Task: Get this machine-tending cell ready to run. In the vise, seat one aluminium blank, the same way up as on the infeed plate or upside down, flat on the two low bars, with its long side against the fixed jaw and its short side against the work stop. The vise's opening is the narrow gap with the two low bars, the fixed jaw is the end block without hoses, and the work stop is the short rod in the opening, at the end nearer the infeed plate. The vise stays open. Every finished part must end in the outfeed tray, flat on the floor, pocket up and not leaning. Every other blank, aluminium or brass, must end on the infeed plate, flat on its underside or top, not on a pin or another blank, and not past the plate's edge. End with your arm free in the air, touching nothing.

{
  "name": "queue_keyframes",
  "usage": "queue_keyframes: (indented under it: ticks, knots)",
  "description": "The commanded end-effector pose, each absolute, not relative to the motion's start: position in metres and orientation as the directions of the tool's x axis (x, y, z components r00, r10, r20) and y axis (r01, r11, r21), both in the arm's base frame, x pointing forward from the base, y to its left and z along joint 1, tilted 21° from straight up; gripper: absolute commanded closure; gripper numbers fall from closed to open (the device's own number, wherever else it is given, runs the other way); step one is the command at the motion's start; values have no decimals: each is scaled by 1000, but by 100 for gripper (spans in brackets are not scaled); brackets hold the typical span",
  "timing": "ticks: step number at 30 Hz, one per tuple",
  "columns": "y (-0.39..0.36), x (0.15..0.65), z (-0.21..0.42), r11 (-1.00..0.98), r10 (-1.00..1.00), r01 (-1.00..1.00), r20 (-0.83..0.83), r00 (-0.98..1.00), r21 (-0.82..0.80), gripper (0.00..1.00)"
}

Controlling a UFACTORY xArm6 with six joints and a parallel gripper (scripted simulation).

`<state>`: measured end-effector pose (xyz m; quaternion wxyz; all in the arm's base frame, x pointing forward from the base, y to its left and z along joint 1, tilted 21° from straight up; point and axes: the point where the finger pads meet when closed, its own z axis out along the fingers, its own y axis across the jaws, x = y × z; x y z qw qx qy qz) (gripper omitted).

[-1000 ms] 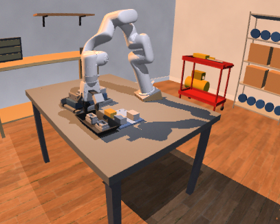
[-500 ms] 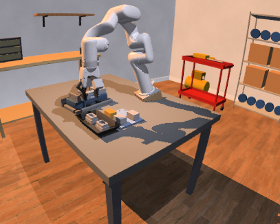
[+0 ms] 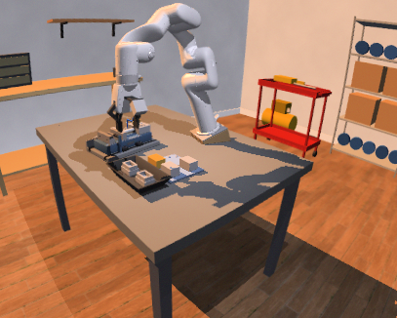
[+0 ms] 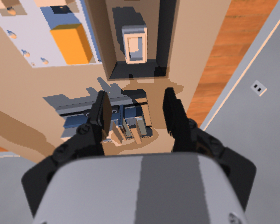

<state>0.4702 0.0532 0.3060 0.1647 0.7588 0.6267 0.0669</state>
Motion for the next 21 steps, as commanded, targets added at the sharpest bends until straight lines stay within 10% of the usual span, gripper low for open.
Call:
queue_keyframes:
  ticks: [1, 2, 21]
  knots:
    - [54, 470, 309, -160, 973, 928, -103, 206, 337, 31]
    - [54, 470, 309, -160, 973, 928, -103, 206, 337, 100]
    - [54, 470, 309, -160, 973, 928, -103, 206, 337, 100]
